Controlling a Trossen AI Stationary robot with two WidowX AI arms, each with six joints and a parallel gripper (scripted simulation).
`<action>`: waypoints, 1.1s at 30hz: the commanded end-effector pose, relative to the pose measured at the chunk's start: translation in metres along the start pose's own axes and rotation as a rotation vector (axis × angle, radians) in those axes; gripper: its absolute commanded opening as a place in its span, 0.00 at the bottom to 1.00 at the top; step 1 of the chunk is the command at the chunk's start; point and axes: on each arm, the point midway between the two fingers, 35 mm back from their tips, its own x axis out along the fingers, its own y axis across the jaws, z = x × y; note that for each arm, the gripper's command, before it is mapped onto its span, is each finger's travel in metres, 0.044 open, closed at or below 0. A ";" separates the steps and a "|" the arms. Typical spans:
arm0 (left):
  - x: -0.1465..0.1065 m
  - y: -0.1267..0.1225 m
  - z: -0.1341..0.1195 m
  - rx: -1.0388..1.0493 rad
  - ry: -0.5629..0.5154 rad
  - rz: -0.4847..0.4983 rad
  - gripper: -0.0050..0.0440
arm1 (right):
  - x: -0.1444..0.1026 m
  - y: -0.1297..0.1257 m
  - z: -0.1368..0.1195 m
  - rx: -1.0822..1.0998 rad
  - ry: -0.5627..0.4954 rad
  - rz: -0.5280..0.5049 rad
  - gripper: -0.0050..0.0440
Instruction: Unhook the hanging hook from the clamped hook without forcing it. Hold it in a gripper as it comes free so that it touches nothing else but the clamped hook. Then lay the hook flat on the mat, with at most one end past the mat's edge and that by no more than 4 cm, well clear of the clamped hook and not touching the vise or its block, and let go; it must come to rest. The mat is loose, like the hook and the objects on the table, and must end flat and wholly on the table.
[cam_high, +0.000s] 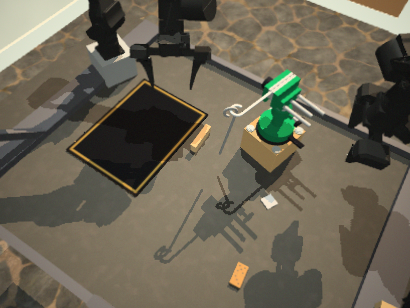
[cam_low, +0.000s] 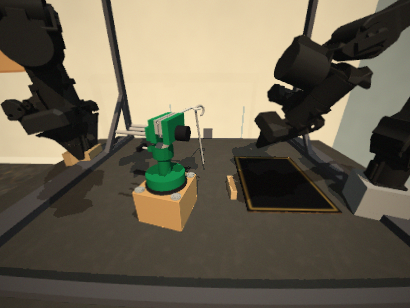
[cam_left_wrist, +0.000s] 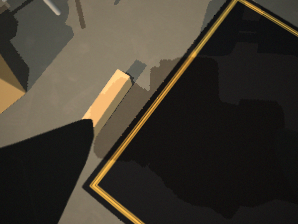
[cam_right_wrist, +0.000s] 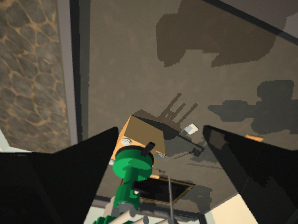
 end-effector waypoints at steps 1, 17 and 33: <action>-0.003 0.002 0.004 0.009 -0.008 0.013 1.00 | -0.009 0.002 -0.002 -0.005 0.010 0.028 1.00; -0.003 0.002 0.004 0.009 -0.008 0.013 1.00 | -0.009 0.002 -0.002 -0.005 0.010 0.028 1.00; -0.004 0.018 0.078 0.036 -0.165 0.247 1.00 | -0.037 0.027 -0.055 -0.823 0.117 0.470 1.00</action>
